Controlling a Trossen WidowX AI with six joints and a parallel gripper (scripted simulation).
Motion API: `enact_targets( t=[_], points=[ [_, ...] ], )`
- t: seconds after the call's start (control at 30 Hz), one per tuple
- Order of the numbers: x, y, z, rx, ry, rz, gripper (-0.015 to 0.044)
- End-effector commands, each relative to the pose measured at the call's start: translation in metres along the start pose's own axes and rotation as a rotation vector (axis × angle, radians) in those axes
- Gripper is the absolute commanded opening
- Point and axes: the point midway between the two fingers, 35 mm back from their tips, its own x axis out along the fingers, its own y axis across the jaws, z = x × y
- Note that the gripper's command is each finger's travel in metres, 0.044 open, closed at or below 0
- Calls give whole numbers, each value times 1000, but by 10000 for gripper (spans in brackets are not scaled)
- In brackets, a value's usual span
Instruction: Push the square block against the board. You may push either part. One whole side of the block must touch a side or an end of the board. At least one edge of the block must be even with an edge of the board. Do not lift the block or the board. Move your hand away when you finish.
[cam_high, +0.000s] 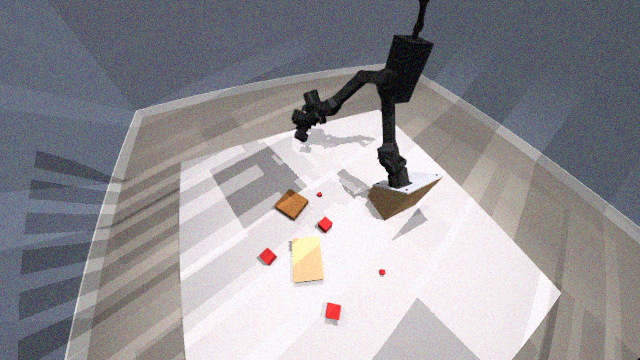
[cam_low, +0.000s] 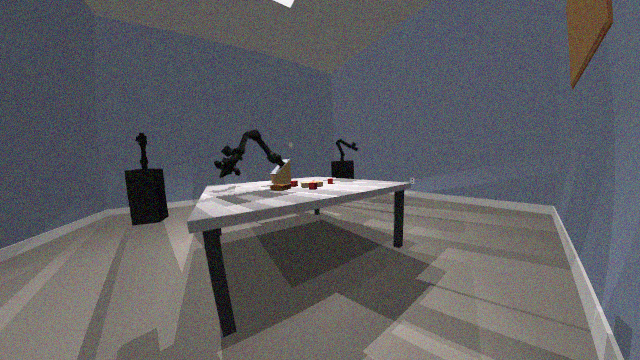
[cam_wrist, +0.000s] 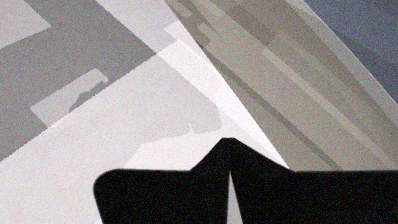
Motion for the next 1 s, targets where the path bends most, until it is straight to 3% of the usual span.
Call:
enact_targets(
  t=[0.0, 0.23, 0.57, 0.97],
  points=[
    [6, 52, 7, 68, 43, 120, 0],
    [2, 140, 12, 145, 147, 301, 0],
    [-43, 267, 20, 148, 281, 547, 0],
    [-150, 400, -16, -25, 574, 620, 0]
  ],
)
